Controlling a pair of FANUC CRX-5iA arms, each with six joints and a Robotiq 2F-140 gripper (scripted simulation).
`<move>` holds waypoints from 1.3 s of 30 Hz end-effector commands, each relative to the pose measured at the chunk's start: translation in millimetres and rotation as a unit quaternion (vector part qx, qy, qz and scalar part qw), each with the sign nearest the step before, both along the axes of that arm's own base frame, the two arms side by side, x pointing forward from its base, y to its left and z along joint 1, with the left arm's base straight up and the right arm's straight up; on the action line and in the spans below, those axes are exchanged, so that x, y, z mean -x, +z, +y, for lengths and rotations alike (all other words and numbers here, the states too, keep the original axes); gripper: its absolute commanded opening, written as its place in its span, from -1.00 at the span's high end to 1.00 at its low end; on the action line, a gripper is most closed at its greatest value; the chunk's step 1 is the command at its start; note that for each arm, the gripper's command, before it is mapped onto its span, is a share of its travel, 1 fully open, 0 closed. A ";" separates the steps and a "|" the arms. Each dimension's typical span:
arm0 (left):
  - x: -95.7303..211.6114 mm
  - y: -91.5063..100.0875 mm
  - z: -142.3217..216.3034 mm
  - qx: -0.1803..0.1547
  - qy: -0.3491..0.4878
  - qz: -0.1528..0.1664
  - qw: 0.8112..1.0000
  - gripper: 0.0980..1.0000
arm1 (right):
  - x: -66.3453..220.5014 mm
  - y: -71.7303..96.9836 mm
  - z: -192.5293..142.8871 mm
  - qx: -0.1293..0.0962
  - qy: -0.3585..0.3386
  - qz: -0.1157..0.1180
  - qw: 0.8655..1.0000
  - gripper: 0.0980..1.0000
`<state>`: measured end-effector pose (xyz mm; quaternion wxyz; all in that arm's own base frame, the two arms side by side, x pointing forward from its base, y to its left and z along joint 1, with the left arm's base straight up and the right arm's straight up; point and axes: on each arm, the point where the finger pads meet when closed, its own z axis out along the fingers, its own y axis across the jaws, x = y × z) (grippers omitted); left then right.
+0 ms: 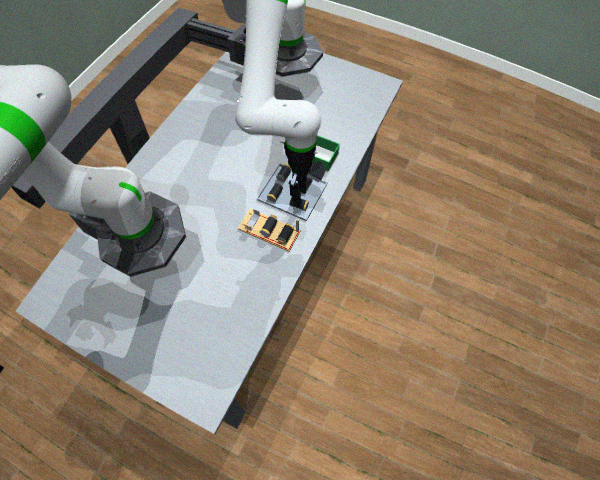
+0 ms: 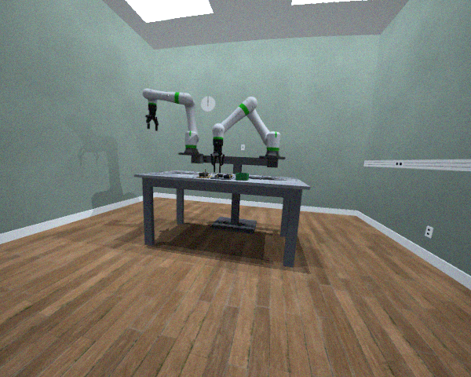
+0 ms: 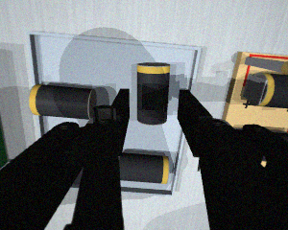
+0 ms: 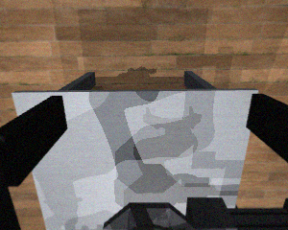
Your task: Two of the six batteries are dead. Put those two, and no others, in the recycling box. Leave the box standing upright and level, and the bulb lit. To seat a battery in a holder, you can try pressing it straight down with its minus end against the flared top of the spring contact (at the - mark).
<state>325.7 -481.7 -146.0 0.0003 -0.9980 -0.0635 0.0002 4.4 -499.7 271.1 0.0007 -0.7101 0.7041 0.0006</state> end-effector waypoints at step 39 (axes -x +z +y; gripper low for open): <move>-0.7 -38.0 -1.0 0.001 0.000 -0.001 1.000 0.41 | 0.2 0.9 -0.2 0.001 0.000 0.000 1.000 -1.00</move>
